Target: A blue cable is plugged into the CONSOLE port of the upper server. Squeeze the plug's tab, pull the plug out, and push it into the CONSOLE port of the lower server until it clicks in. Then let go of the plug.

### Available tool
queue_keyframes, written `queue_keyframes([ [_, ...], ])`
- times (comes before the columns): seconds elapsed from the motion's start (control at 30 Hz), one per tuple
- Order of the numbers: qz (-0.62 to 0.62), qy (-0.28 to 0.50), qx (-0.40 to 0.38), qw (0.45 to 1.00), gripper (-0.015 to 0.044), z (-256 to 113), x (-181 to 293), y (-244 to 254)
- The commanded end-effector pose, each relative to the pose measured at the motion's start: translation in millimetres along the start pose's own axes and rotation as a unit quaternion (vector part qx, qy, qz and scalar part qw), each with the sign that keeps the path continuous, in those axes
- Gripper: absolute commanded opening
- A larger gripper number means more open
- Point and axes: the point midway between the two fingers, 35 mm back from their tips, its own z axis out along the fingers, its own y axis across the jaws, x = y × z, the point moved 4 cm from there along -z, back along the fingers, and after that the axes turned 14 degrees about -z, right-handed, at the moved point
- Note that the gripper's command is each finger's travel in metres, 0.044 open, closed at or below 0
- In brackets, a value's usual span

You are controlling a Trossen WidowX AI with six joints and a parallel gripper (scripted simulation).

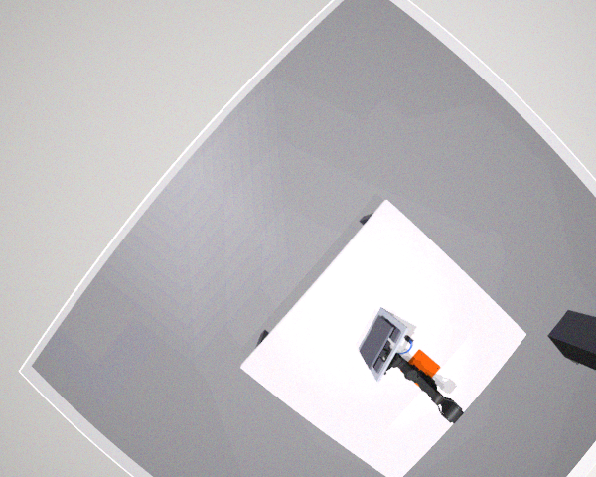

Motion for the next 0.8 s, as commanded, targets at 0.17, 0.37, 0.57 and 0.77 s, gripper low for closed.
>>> queue_keyframes([
  [0.17,0.002,0.003,0.005,1.0,0.0,2.8,0.3,-2.3],
  [0.37,0.0,0.001,0.0,1.0,0.0026,0.9,-0.3,0.3],
  [0.57,0.0,0.001,0.0,1.0,0.0184,0.9,-0.3,0.3],
  [0.77,0.0,0.001,0.0,1.0,0.0341,0.9,-0.3,0.3],
])
